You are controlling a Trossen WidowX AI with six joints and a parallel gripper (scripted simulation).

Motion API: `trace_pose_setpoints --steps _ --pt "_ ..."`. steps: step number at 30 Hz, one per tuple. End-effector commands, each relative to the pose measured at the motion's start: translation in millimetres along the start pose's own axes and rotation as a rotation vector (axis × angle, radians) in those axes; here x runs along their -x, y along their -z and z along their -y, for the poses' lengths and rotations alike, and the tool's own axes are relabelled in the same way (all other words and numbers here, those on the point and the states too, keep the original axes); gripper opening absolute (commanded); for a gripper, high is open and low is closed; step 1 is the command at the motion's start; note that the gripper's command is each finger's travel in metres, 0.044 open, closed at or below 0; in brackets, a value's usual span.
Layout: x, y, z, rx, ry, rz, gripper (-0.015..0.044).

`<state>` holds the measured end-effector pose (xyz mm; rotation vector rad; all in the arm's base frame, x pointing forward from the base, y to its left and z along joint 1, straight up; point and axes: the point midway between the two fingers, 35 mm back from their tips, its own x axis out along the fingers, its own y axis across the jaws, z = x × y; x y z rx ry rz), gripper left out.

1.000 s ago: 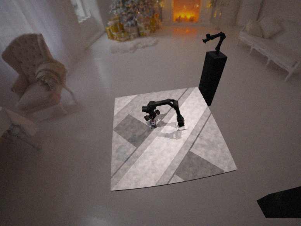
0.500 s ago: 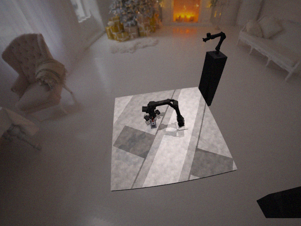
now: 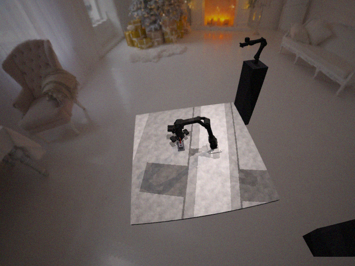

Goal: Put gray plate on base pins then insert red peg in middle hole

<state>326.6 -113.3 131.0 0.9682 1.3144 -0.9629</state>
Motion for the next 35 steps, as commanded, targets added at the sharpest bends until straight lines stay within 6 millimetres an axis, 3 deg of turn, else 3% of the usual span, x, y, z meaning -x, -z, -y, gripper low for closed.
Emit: trace_pose_setpoints --steps 1,35 --pt "0.1 -0.1 -0.1 0.000 0.000 0.000 0.0150" --pt "14.9 -0.7 0.2 0.007 -0.003 0.000 0.0150"
